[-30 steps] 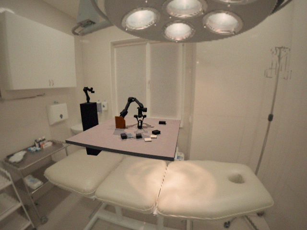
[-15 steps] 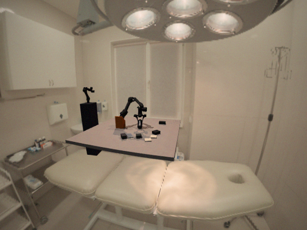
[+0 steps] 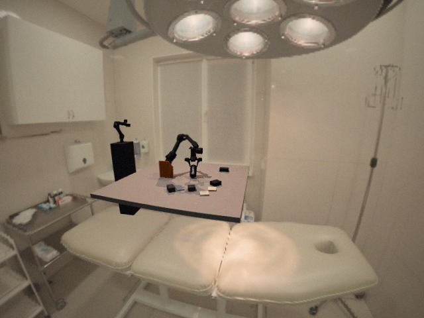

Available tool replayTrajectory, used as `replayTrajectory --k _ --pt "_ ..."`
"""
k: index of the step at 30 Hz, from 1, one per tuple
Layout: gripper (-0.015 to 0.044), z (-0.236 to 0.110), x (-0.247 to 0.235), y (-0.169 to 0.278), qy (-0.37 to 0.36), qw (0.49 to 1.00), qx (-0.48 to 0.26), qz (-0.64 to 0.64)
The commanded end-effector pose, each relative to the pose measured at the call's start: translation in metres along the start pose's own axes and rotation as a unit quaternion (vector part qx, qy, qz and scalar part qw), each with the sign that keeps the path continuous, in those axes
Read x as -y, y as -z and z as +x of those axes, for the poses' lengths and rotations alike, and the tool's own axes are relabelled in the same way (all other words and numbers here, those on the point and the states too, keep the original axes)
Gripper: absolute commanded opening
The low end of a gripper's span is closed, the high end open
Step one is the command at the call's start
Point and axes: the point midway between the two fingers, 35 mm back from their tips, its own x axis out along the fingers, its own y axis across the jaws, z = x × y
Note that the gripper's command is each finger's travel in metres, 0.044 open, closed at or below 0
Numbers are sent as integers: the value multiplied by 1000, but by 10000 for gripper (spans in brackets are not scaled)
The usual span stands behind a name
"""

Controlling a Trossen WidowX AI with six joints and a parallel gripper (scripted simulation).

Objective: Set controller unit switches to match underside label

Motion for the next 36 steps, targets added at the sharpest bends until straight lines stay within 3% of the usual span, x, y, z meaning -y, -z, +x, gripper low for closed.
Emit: replayTrajectory --k 1,36 --pt "336 -5 -1 -5 -5 1000 10 -3" --pt "336 -21 0 -28 -4 1000 11 -3"
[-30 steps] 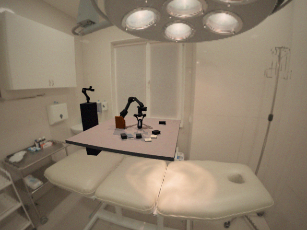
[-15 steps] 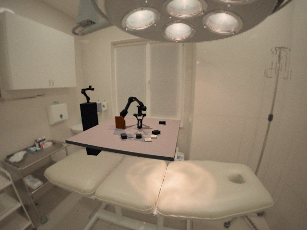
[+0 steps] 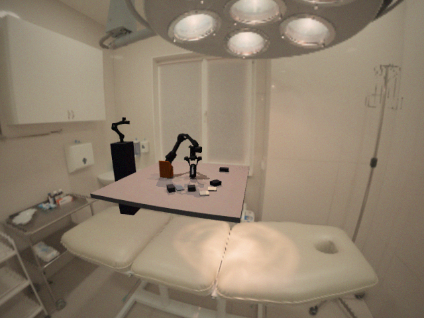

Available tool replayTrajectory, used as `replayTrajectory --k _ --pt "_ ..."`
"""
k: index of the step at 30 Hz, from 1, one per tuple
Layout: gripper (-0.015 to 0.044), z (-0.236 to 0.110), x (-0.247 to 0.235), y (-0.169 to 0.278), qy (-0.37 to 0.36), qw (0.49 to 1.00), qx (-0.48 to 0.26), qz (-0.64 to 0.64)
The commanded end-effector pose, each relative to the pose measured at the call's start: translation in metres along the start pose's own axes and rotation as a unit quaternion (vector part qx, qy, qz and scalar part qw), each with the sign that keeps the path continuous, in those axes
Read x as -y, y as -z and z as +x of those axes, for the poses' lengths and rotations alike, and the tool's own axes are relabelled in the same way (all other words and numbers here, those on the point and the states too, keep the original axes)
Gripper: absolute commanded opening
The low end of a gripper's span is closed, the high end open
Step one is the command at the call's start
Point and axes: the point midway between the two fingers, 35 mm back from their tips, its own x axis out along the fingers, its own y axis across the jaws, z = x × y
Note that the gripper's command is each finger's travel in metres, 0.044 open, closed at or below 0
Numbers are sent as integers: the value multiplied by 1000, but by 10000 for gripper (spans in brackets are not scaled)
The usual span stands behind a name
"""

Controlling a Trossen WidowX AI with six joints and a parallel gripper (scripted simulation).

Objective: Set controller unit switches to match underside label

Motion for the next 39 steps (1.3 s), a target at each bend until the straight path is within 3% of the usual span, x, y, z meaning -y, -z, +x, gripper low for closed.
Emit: replayTrajectory --k 1,39 --pt "336 -4 -2 -8 -1 1000 9 -1" --pt "336 -15 -2 -37 -1 1000 10 -1"
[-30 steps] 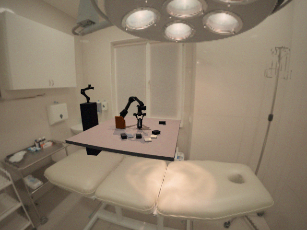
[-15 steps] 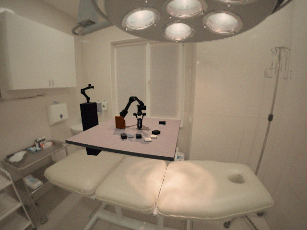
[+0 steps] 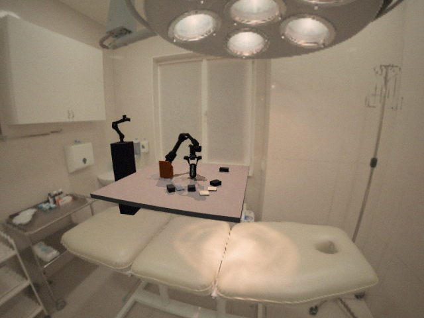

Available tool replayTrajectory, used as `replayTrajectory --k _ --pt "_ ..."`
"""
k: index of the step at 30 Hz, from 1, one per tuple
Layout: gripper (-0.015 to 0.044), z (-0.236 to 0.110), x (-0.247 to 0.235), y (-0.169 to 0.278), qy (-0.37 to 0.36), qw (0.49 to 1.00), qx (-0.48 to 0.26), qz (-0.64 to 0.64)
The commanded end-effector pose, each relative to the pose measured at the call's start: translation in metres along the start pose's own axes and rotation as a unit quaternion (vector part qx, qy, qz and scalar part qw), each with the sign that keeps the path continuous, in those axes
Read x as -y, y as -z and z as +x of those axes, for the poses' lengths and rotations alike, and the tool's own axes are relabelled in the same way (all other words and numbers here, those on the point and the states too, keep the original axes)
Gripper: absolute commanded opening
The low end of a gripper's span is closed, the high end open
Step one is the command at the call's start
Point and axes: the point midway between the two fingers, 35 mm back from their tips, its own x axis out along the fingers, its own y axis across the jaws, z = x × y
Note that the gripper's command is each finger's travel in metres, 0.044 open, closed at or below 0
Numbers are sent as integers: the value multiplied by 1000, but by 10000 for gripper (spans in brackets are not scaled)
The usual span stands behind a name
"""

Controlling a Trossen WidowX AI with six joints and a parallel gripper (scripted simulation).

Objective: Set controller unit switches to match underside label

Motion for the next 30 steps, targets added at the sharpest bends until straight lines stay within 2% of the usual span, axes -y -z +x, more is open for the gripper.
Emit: replayTrajectory --k 1,30 --pt "336 -1 -1 -8 2 1000 5 -3" --pt "337 -5 -1 -33 2 1000 6 -3"
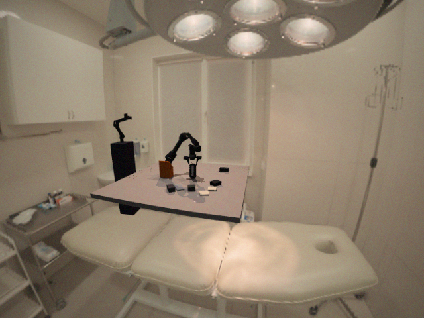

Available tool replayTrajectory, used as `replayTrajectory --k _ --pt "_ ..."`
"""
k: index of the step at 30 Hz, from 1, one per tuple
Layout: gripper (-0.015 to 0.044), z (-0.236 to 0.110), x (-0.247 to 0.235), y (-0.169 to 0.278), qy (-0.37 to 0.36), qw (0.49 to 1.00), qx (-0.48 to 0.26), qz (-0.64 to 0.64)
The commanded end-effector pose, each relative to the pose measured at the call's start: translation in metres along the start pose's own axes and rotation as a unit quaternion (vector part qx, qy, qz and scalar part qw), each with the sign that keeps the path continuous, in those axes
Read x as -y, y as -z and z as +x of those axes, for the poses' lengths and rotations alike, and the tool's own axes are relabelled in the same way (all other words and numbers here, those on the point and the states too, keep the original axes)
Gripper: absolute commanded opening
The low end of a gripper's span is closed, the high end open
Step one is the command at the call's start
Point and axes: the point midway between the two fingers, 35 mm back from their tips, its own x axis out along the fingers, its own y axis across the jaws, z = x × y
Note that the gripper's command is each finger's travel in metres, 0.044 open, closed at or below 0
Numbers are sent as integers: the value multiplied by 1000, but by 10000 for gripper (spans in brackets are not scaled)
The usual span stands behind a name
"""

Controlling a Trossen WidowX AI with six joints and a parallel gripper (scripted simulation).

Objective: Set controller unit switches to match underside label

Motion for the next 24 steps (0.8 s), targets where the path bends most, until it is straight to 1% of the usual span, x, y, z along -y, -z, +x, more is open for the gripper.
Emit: replayTrajectory --k 1,24 --pt "337 2 0 -8 4 1000 2 -3" --pt "337 1 0 -29 4 1000 2 -3"
